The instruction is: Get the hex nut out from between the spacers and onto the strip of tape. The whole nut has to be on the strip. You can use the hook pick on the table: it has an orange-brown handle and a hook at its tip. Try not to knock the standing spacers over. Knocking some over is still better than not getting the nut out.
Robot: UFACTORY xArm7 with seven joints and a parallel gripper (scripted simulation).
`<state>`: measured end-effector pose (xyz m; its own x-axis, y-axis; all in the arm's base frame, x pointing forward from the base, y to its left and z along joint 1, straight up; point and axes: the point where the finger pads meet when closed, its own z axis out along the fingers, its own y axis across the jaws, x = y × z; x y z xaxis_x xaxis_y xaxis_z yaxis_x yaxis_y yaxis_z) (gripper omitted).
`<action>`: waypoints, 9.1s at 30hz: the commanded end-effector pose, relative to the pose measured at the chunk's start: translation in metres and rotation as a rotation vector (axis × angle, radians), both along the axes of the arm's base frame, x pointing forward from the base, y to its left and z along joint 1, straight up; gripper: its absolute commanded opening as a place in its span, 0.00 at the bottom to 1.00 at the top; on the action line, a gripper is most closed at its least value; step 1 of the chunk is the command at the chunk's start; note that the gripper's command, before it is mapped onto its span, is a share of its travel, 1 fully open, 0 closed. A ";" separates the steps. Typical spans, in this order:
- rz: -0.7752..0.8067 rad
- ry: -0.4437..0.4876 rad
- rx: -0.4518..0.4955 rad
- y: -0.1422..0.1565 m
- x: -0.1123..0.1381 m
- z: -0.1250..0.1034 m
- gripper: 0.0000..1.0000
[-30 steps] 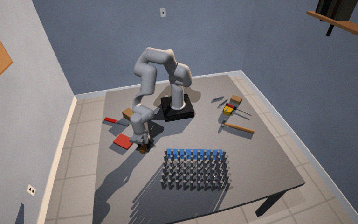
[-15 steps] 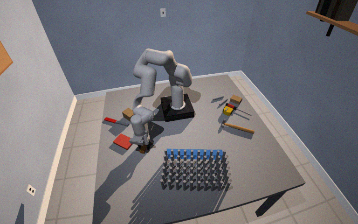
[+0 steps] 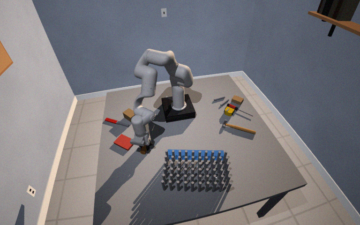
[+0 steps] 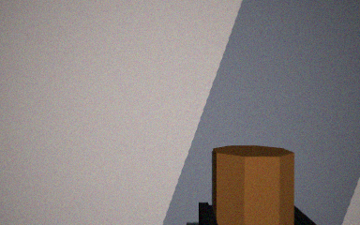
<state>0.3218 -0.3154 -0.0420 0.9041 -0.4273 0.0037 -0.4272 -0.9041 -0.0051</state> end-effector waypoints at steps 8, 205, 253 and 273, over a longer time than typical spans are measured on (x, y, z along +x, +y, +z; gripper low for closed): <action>0.000 -0.003 -0.003 -0.001 0.001 0.001 0.00; -2.976 0.012 0.014 0.422 -0.047 0.152 0.00; -2.977 0.006 0.025 0.423 -0.042 0.043 0.00; -2.976 0.007 0.025 0.423 -0.042 0.041 0.00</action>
